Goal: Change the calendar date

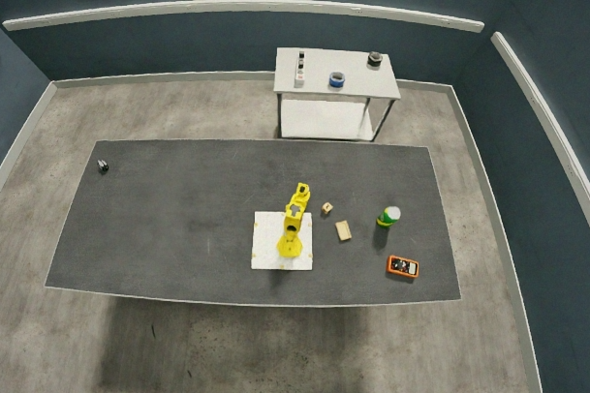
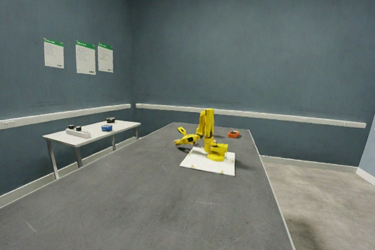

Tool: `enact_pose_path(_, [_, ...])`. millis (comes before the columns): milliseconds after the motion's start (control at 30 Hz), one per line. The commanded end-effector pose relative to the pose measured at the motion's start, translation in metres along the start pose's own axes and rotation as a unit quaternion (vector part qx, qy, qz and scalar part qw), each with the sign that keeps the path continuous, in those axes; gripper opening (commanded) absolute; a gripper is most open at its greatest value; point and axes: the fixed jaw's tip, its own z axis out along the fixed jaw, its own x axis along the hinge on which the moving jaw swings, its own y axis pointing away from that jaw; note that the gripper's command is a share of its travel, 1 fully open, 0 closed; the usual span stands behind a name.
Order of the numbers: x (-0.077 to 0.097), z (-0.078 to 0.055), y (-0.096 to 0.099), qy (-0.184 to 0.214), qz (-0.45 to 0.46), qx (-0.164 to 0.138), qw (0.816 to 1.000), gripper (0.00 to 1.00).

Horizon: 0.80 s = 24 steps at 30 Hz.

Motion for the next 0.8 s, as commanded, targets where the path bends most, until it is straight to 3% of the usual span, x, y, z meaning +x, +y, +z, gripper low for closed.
enact_pose_path(0, [-0.0031, 0.0016, -0.0012, -0.011, 0.002, 0.002, 1.000, 0.00])
enact_pose_path(767, [0.0025, 0.0041, -0.0013, -0.011, 0.002, 0.002, 1.000, 0.00])
